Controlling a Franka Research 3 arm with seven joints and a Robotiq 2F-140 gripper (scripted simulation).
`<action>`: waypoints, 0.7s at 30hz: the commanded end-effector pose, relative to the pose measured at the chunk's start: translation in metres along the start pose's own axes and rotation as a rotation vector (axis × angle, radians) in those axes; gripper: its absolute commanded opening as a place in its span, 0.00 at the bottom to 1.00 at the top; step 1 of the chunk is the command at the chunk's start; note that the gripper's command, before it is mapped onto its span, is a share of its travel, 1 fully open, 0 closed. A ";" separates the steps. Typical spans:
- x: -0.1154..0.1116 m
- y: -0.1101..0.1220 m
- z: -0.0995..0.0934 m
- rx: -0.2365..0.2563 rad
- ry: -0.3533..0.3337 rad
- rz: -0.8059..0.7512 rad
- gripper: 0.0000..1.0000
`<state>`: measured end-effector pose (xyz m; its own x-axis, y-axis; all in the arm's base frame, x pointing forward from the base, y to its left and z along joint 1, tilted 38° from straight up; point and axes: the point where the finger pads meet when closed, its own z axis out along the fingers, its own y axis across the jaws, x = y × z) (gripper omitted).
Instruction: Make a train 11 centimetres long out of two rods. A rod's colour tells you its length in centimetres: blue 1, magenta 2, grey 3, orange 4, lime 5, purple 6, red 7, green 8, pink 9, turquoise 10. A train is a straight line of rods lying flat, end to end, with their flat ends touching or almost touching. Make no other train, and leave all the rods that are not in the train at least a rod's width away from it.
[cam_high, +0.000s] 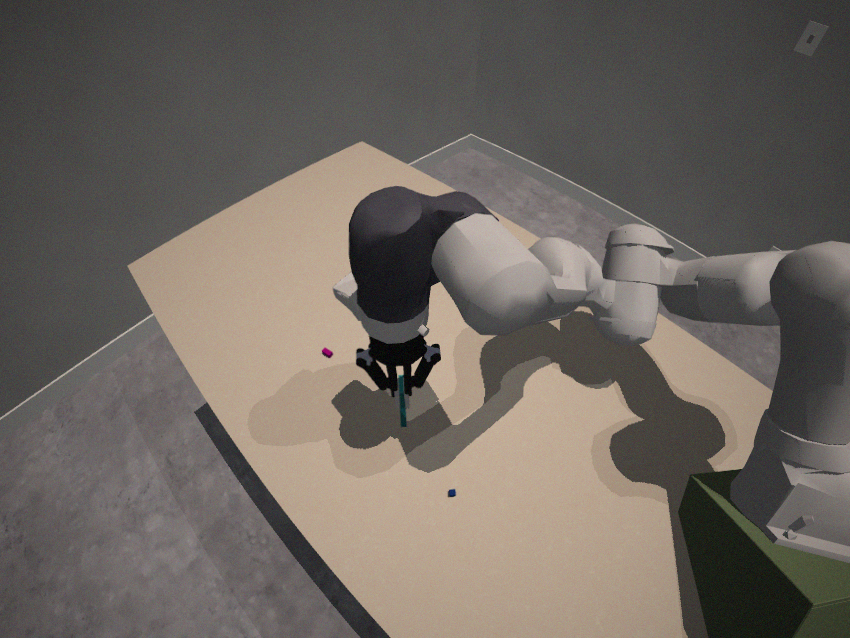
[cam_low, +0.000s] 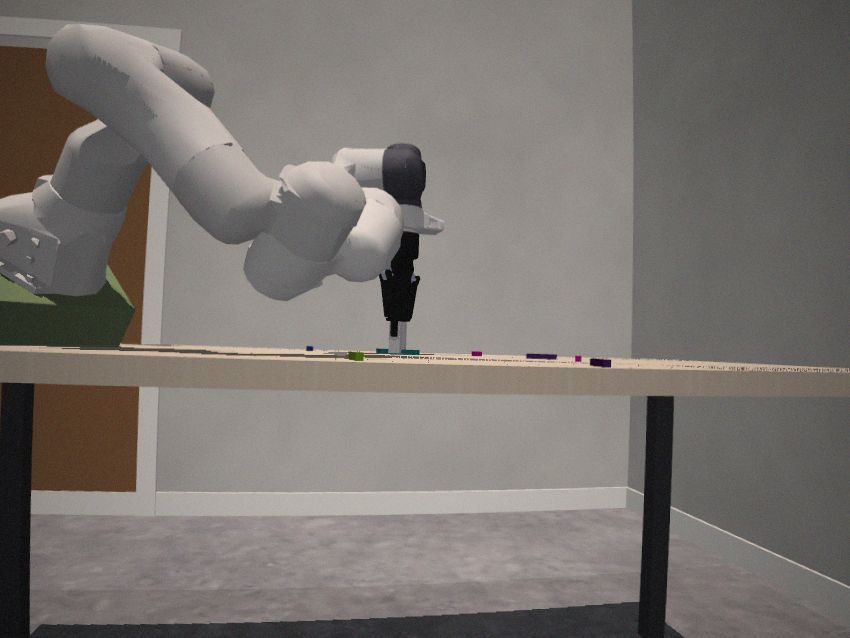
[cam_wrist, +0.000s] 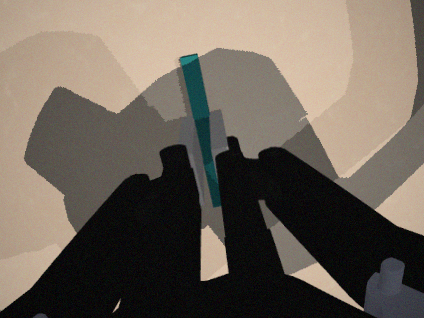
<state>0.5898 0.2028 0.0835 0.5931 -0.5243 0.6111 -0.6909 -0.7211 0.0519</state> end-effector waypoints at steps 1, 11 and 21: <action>0.001 0.000 -0.002 0.000 0.001 -0.002 0.12; 0.001 0.000 -0.060 0.000 0.001 -0.002 0.12; 0.001 0.000 -0.099 0.000 0.001 -0.002 0.12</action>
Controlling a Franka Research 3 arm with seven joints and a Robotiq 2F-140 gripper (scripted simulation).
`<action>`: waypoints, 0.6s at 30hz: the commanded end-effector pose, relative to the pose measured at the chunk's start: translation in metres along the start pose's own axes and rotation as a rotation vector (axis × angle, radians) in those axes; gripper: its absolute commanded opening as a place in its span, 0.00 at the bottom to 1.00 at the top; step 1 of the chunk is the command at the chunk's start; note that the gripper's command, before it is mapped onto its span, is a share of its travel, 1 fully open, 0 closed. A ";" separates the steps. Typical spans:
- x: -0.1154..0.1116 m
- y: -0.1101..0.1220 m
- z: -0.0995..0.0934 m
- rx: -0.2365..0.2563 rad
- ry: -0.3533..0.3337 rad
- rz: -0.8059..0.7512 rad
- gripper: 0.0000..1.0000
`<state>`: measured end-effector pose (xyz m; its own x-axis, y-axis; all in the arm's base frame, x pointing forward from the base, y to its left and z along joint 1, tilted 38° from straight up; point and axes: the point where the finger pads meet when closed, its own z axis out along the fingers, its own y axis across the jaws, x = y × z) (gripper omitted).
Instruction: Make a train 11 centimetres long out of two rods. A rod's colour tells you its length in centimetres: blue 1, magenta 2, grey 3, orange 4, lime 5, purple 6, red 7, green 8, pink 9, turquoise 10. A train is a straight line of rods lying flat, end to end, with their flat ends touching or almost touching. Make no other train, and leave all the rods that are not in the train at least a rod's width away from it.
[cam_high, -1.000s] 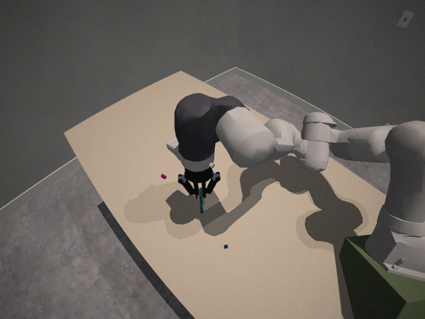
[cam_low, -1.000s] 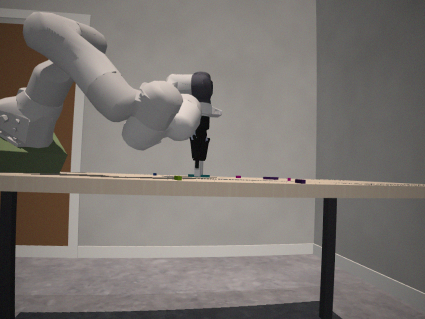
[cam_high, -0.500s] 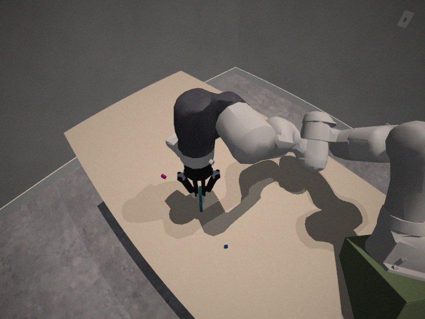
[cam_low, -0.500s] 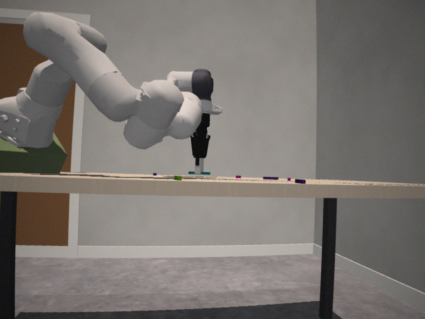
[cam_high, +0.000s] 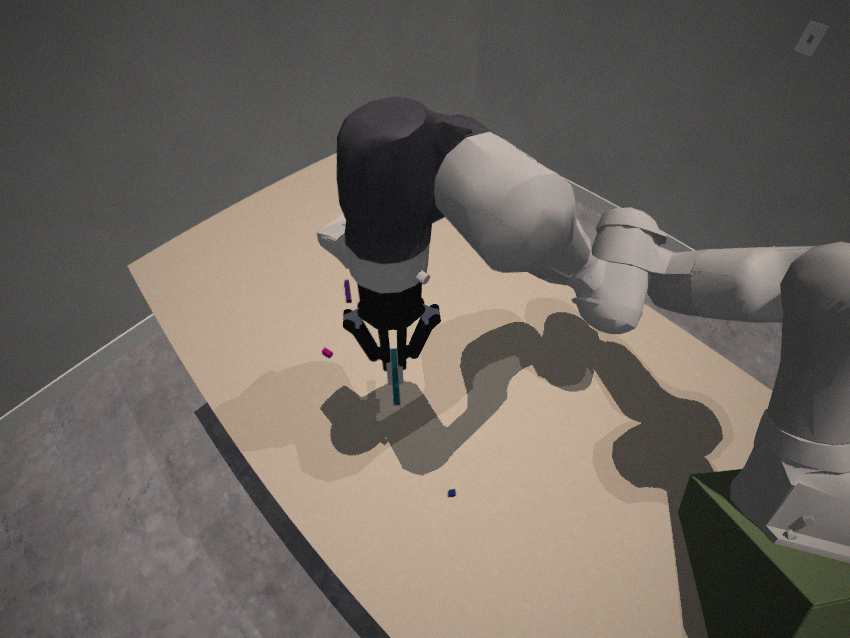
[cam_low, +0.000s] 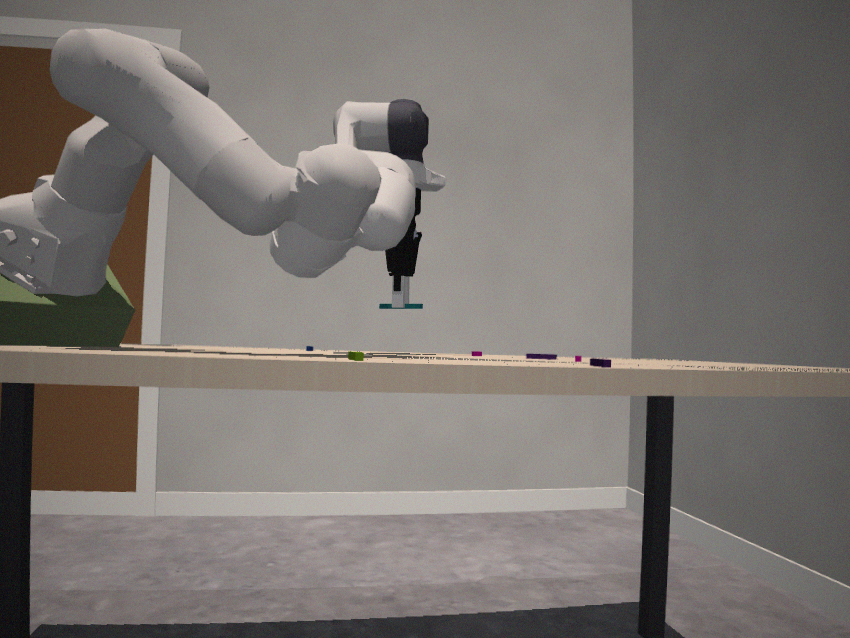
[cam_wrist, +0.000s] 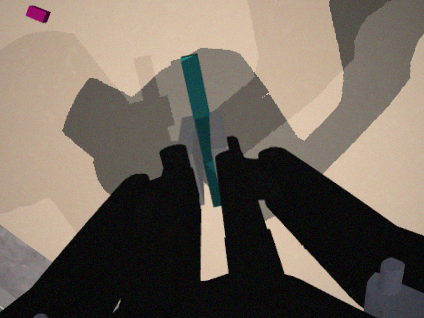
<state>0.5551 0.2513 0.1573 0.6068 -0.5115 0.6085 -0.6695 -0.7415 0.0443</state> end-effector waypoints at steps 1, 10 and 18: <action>0.002 0.007 -0.005 -0.024 0.003 0.017 0.12; 0.001 0.007 -0.005 -0.024 0.003 0.018 0.12; -0.022 0.005 -0.005 -0.023 0.003 0.213 0.12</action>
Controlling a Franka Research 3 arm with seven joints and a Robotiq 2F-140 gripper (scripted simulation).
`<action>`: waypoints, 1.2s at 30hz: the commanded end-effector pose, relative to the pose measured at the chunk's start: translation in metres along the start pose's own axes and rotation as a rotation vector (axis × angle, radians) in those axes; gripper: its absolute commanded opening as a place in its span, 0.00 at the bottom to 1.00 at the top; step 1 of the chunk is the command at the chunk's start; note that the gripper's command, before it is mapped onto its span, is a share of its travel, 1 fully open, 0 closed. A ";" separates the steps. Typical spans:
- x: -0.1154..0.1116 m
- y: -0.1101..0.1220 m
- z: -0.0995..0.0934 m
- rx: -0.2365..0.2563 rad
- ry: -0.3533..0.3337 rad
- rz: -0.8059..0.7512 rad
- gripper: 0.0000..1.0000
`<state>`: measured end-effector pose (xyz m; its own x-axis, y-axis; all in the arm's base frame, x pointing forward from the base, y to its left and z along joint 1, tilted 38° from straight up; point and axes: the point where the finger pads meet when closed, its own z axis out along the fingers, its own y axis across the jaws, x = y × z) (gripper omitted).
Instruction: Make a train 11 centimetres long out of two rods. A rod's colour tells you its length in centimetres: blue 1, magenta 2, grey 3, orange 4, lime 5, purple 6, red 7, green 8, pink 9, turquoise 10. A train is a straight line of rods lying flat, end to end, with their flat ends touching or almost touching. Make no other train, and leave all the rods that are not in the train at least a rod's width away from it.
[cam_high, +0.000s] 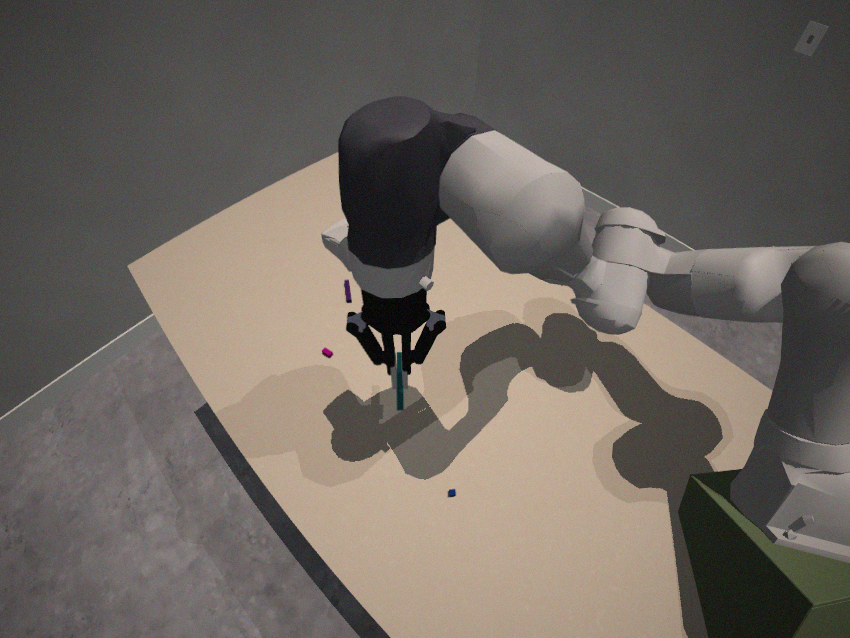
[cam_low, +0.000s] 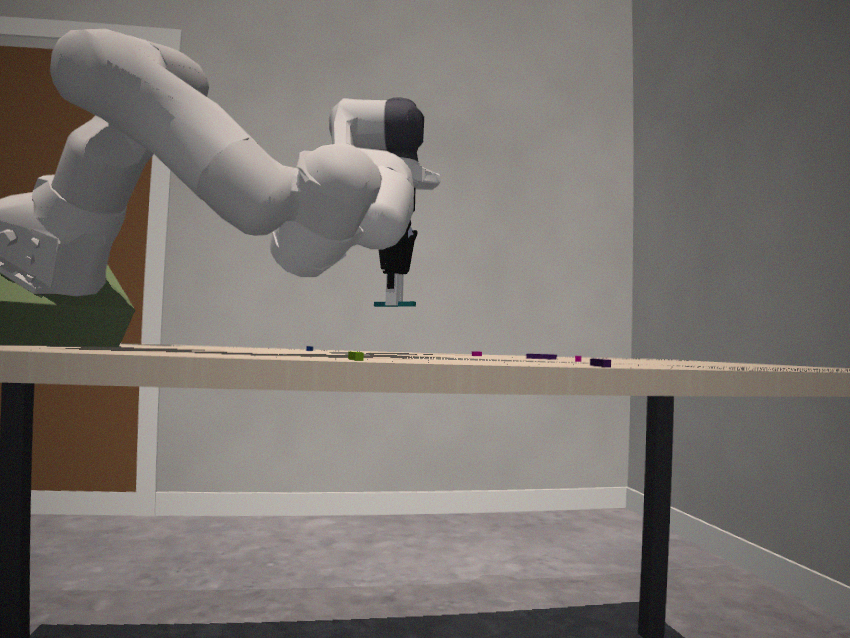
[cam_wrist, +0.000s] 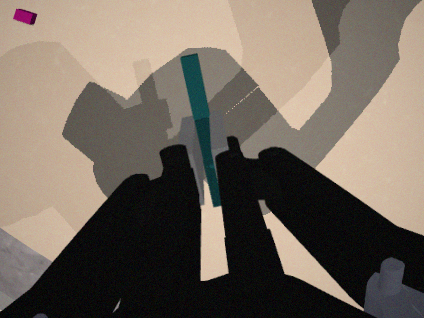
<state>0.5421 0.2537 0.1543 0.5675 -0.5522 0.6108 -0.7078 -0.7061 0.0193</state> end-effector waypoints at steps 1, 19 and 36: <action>-0.013 -0.001 -0.001 -0.011 0.001 0.167 0.12; -0.040 0.000 -0.001 -0.012 0.000 0.397 0.12; -0.065 0.002 -0.001 -0.012 0.001 0.613 0.12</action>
<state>0.5077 0.2817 0.1187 0.2015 -0.8182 0.5384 -0.8800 -0.3926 -0.2673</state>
